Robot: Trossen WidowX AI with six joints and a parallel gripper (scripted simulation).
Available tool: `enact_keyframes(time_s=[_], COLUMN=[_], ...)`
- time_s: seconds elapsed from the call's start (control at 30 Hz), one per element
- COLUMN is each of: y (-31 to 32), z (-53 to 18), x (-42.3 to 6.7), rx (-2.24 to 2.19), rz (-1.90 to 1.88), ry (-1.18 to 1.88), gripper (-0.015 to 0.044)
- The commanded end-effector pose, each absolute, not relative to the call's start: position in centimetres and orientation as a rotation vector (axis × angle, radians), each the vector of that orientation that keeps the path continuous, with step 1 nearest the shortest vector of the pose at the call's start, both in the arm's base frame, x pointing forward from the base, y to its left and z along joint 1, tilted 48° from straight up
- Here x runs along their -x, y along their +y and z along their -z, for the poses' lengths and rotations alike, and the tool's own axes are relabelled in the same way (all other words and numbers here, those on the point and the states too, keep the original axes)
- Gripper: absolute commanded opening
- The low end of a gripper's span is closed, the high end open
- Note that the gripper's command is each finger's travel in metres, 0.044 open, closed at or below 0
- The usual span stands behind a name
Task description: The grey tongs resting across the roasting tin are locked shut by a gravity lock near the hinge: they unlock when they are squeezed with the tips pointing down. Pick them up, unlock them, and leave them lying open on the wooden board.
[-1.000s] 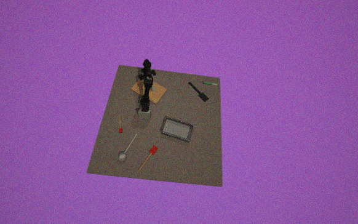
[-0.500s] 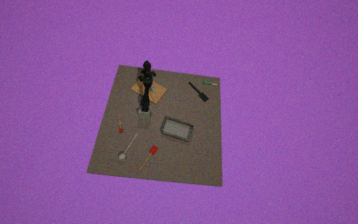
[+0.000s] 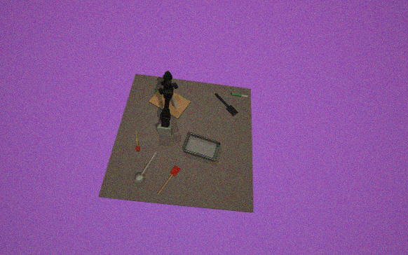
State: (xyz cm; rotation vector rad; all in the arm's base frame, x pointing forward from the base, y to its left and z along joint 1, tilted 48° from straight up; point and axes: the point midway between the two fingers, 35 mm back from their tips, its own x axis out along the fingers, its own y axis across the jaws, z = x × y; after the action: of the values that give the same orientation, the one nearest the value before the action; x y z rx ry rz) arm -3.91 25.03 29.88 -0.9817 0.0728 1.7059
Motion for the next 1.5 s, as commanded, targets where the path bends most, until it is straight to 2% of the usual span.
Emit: enact_keyframes(time_s=[0.0,0.9,1.47], y=[25.7,27.9,27.8], z=[-29.1,-26.7,-26.9], x=[3.9,3.7,3.7], rx=[0.990,0.990,0.986], rz=[-1.707,-1.707,-1.704], ry=[0.075,0.074,0.074], gripper=[-0.0150,-0.0150,0.0296])
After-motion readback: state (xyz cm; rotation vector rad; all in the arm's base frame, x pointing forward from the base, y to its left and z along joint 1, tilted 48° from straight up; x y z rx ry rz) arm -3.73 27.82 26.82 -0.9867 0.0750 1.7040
